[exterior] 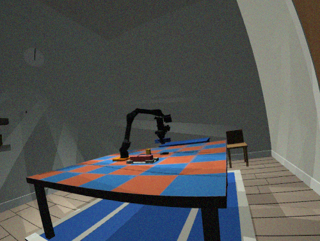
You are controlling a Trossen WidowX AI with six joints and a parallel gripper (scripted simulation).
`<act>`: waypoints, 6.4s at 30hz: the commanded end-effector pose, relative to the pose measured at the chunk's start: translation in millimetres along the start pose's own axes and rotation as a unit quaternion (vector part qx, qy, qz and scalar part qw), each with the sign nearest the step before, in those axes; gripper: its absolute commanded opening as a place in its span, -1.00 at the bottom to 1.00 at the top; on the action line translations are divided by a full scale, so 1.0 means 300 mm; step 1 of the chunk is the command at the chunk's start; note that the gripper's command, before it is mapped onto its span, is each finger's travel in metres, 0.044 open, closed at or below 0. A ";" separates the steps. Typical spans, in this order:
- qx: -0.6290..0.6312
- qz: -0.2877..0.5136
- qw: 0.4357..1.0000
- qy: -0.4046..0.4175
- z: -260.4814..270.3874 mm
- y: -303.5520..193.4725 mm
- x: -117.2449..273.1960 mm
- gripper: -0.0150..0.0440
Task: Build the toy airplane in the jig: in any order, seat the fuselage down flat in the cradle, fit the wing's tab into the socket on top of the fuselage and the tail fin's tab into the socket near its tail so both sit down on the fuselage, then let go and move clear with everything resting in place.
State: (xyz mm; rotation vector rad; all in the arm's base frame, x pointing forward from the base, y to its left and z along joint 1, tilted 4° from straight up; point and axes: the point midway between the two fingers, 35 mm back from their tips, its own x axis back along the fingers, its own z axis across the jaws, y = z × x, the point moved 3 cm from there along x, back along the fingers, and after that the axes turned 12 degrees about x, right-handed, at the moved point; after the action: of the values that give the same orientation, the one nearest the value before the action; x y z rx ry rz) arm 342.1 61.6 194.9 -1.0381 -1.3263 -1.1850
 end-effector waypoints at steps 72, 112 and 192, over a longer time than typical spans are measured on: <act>0.434 0.014 0.901 -0.004 -0.555 -0.354 0.033 -0.49; 0.631 0.015 0.775 -0.001 -0.700 -0.611 -0.022 0.17; 0.633 0.017 0.774 -0.001 -0.703 -0.612 -0.149 0.77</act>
State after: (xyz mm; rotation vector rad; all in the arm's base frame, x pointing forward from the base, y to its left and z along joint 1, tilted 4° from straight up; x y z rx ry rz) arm 195.4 -171.3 128.4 -0.0408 -1.6436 -0.0533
